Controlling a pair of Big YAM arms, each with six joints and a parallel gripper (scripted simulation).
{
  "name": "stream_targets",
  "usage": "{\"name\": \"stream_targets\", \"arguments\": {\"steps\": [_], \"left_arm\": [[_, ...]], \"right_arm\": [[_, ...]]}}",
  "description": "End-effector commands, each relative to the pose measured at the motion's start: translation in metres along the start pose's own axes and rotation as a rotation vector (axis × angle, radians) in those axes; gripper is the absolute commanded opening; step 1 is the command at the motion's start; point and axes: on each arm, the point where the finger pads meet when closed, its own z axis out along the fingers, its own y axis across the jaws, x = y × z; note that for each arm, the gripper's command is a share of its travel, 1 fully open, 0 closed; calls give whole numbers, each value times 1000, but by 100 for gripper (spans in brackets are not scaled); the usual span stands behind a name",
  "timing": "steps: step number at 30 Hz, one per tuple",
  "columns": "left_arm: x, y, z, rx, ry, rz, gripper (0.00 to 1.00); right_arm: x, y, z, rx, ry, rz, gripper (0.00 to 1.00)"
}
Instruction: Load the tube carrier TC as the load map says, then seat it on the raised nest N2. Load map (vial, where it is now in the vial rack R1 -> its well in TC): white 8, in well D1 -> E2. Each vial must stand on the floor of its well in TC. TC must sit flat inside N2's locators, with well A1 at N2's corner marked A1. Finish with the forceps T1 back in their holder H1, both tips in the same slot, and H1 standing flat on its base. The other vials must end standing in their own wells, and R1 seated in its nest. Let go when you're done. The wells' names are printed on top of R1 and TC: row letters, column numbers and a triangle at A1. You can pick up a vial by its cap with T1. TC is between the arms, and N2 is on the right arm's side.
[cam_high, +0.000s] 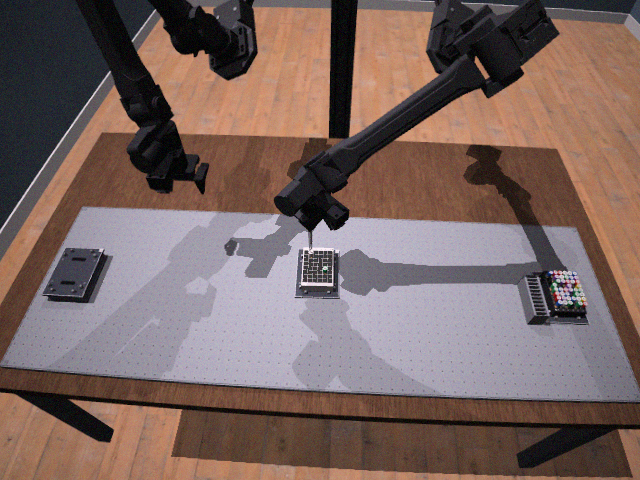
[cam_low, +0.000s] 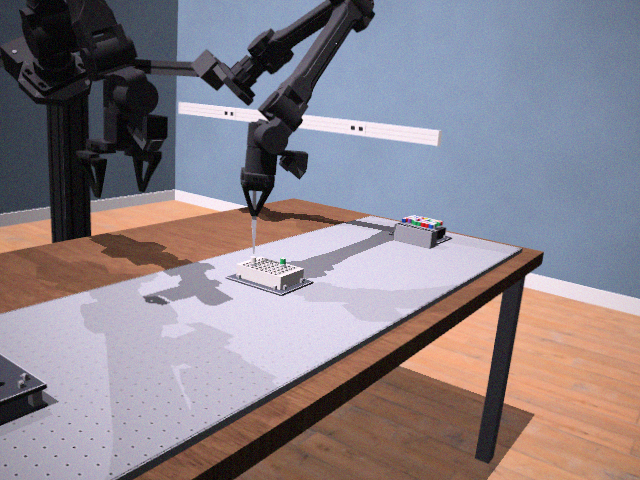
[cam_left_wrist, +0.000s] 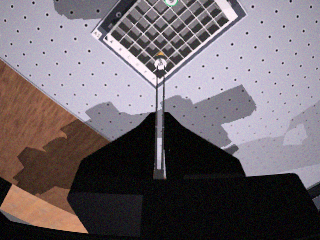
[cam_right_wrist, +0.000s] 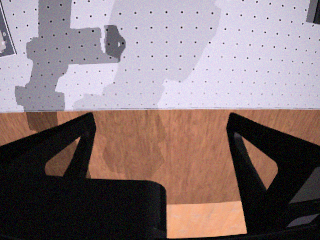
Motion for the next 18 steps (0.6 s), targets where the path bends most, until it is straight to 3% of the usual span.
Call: {"name": "stream_targets", "arguments": {"steps": [1, 14, 18], "left_arm": [[2, 13, 20, -30, 4, 6, 7], [12, 13, 6, -32, 7, 14, 7], [14, 5, -9, -10, 6, 21, 7]], "right_arm": [[-6, 0, -2, -1, -16, -10, 100], [-6, 0, -2, -1, -16, -10, 100], [-6, 0, -2, -1, -16, -10, 100]]}}
